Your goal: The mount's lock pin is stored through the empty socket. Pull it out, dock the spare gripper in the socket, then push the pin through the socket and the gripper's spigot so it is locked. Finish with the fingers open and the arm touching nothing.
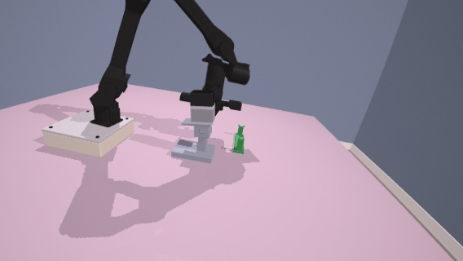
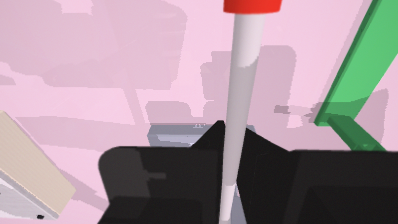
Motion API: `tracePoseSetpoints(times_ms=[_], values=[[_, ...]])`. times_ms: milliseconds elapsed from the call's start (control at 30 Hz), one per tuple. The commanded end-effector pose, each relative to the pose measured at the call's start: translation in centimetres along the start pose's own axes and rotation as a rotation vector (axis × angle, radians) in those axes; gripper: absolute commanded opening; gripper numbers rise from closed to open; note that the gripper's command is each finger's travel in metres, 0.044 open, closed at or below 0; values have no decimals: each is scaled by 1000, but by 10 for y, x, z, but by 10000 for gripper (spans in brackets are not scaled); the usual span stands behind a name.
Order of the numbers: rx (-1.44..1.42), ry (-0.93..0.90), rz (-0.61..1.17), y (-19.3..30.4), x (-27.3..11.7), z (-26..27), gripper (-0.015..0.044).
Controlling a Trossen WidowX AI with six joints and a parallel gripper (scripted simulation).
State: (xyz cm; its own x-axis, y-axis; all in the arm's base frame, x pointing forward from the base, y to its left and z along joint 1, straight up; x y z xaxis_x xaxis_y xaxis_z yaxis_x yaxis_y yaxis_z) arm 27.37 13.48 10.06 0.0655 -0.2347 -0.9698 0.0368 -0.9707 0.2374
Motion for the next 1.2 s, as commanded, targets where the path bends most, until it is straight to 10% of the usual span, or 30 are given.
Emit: tracePoseSetpoints(times_ms=[0, 1167], values=[[-5, 2, 4, 3, 1, 0, 0], [-6, 1, 3, 22, 6, -1, 0]])
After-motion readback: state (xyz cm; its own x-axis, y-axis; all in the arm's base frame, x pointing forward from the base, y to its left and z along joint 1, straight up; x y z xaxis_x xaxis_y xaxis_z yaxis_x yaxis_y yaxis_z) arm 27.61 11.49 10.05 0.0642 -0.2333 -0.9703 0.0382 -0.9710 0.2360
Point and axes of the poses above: the point midway between the two fingers, 35 mm back from their tips, its own x axis out along the fingers, its own z axis across the jaws, y = z × x, the point moved 6 cm from there along -x, back along the fingers, and after that the axes turned 4 degrees about x, right-handed, at the moved point
